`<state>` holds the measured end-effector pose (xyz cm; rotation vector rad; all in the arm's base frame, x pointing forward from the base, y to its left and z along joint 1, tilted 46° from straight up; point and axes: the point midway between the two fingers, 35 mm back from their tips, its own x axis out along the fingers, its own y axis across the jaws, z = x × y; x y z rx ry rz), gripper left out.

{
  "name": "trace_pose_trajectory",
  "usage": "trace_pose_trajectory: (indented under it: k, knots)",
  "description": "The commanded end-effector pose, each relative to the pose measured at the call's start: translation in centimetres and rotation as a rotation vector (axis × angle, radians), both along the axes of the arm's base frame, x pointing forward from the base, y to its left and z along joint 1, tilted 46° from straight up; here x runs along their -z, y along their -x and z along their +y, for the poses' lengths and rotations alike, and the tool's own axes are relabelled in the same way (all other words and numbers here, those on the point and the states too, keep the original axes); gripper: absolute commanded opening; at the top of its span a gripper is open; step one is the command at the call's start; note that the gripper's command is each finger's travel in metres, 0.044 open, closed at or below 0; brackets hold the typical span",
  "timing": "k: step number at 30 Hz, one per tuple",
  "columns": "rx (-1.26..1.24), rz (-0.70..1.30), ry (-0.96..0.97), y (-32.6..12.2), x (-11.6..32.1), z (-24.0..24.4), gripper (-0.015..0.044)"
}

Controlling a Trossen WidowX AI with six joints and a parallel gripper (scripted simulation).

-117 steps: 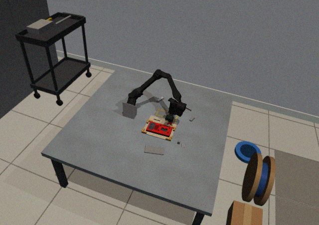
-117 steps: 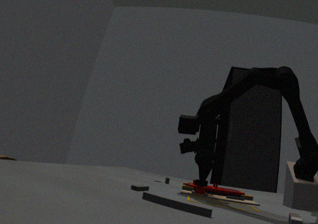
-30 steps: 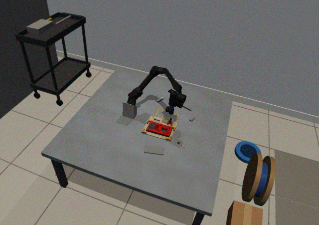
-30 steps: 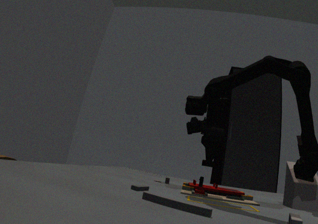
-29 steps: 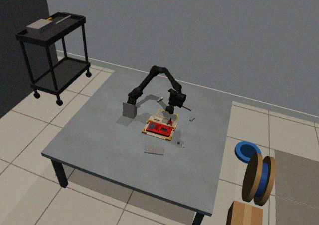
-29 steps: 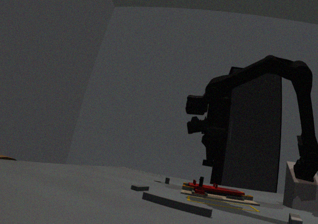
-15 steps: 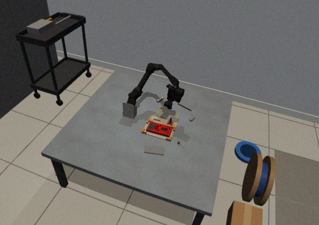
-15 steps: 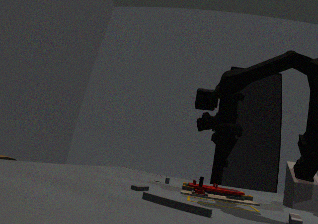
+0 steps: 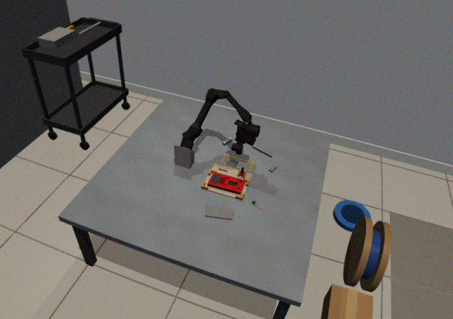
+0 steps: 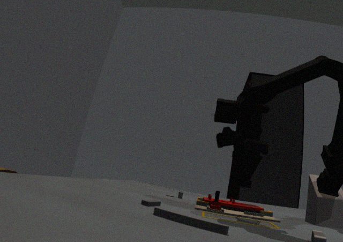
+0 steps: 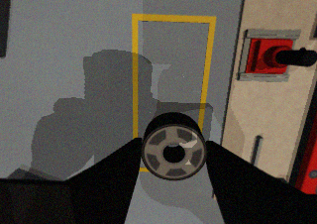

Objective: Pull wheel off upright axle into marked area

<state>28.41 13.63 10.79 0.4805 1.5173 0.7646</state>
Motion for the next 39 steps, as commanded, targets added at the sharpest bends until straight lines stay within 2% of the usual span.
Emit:
trace_pose_trajectory:
  k: [1, 16, 21, 32, 39]
  knots:
    - [0.002, 0.011, -0.004, 0.3, 0.6, 0.5, 0.0000]
    - [0.002, 0.011, -0.006, 1.0, 5.7, 5.8, 0.0000]
    - [0.002, 0.011, -0.008, 1.3, 6.2, 6.3, 0.0000]
    - [-0.004, 0.004, -0.010, 1.0, 5.6, 6.0, 0.0289]
    - [0.002, 0.010, -0.005, 0.4, 1.9, 2.1, 0.0300]
